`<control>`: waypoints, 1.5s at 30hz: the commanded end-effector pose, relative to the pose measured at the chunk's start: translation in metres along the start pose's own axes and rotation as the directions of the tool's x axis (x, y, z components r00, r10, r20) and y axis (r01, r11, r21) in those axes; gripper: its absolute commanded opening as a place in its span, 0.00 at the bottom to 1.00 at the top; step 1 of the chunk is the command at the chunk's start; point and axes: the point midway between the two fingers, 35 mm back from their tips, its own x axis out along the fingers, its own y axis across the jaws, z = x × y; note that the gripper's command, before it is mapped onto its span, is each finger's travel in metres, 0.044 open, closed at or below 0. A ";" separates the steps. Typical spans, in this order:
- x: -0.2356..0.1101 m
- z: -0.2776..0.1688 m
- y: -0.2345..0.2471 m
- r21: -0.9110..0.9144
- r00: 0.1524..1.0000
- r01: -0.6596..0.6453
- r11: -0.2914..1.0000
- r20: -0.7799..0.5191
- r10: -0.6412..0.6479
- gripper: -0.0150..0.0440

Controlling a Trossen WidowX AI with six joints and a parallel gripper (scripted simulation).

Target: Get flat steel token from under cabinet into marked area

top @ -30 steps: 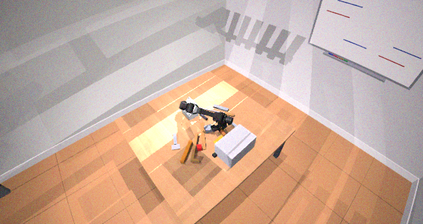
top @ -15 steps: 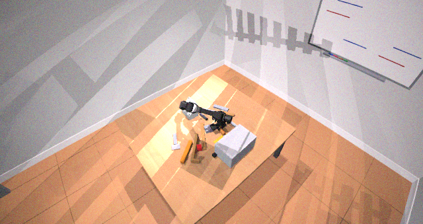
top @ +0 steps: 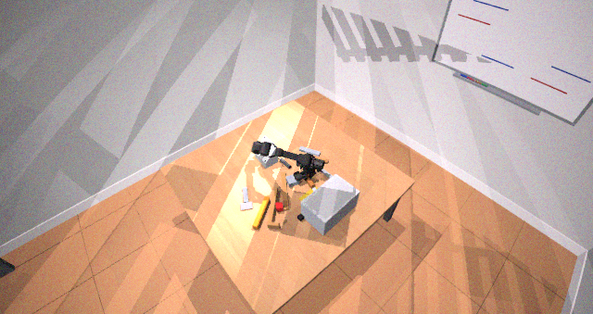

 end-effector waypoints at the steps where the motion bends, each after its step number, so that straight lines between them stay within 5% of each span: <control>1: 0.001 0.007 0.001 -0.002 1.000 -0.003 1.000 0.003 0.003 0.25; 45: 0.001 0.068 -0.005 -0.004 1.000 -0.001 1.000 0.006 0.001 0.25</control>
